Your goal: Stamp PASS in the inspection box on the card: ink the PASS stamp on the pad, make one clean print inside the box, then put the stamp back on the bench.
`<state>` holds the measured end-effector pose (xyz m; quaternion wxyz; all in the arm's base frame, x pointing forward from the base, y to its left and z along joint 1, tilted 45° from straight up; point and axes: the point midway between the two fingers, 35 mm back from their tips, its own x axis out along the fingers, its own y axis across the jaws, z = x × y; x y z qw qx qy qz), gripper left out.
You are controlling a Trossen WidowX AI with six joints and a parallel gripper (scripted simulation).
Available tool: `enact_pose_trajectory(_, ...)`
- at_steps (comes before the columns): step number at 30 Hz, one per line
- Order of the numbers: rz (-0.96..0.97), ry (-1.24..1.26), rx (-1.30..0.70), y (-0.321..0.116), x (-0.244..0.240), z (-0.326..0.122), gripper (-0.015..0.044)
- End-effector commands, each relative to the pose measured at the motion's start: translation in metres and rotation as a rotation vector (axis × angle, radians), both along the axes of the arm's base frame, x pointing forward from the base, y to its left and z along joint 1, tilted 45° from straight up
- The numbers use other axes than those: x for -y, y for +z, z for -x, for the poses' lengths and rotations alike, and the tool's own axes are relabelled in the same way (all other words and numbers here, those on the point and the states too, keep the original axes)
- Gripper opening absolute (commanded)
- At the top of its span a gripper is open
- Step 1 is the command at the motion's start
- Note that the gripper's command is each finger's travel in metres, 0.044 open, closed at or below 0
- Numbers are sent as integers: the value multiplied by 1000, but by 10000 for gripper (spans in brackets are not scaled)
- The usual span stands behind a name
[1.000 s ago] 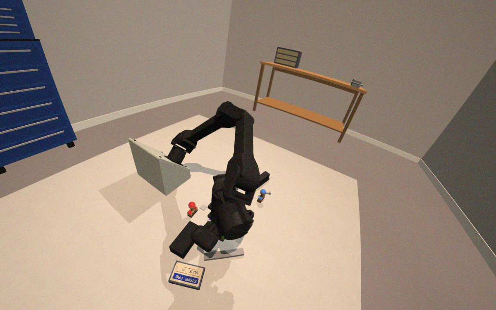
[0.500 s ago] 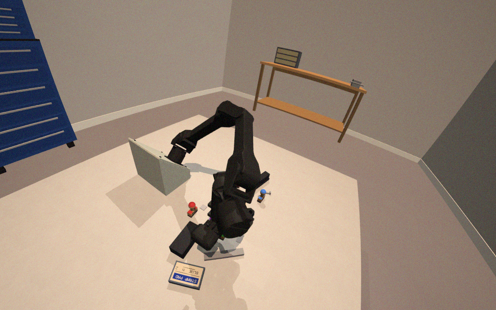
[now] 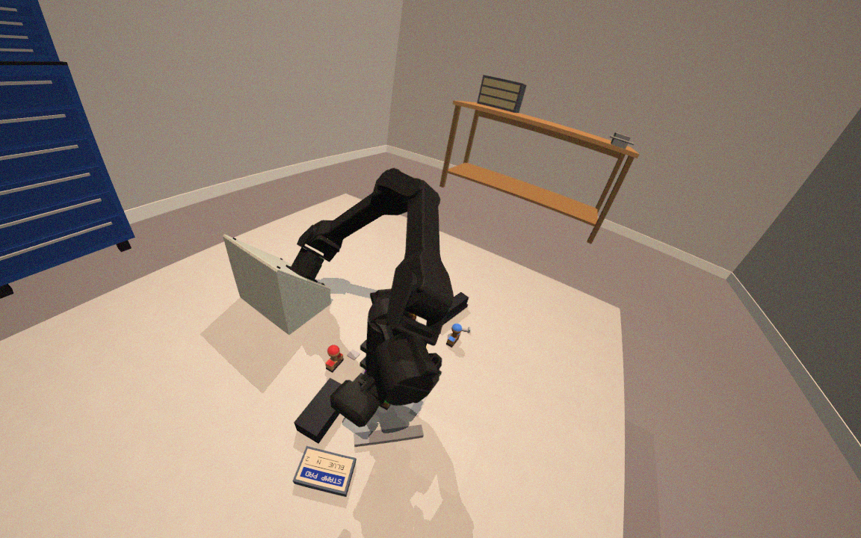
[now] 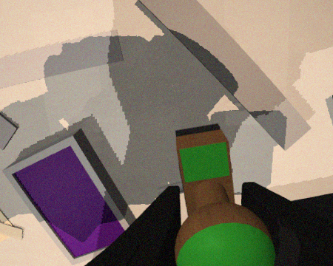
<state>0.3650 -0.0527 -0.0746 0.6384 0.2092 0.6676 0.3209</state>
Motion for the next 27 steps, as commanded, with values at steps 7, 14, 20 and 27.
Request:
enact_pose_trajectory(7, 7, 6, 8, 5, 4, -1, 0)
enact_pose_trajectory(14, 7, 6, 7, 22, -9, 12, 0)
enact_pose_trajectory(20, 6, 6, 6, 37, -22, 25, 0)
enact_pose_trajectory(27, 5, 6, 5, 53, -37, 43, 0)
